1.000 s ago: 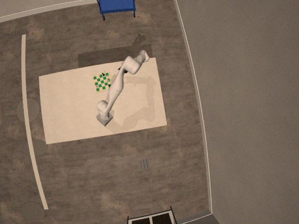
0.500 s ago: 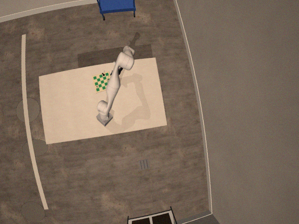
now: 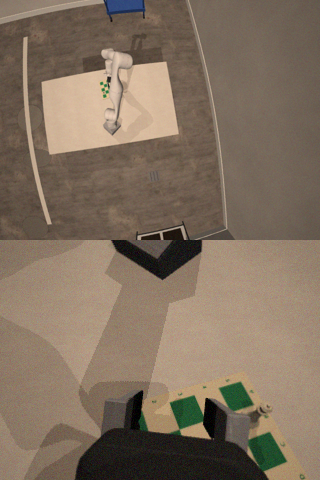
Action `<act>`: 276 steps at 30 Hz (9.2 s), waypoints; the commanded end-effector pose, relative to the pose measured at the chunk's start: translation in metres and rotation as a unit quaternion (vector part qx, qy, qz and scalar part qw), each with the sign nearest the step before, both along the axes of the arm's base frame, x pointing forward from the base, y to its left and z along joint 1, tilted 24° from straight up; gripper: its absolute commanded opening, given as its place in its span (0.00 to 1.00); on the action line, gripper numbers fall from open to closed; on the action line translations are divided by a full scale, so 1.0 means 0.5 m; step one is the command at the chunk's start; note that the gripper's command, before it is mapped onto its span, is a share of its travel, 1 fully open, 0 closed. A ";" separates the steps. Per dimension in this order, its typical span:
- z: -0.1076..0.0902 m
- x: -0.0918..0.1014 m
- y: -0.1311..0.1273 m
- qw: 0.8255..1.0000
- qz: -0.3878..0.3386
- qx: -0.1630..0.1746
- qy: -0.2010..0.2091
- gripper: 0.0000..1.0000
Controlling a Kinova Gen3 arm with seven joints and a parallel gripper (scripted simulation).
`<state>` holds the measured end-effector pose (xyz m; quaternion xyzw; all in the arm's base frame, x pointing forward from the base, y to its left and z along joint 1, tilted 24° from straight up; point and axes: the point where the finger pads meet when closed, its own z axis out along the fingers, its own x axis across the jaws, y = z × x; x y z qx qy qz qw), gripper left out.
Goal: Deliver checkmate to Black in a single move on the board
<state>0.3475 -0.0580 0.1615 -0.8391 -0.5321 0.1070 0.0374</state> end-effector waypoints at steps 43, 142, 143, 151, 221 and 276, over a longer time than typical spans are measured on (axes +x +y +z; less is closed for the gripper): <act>-0.018 -0.012 0.150 0.942 0.324 -0.082 -0.033 1.00; -0.018 -0.007 0.269 0.822 0.551 -0.125 -0.077 1.00; -0.018 -0.007 0.270 0.821 0.552 -0.125 -0.077 1.00; -0.018 -0.007 0.270 0.821 0.552 -0.125 -0.077 1.00; -0.102 0.014 0.239 0.821 0.552 -0.125 -0.077 0.79; -0.181 0.033 0.210 0.821 0.552 -0.125 -0.077 0.79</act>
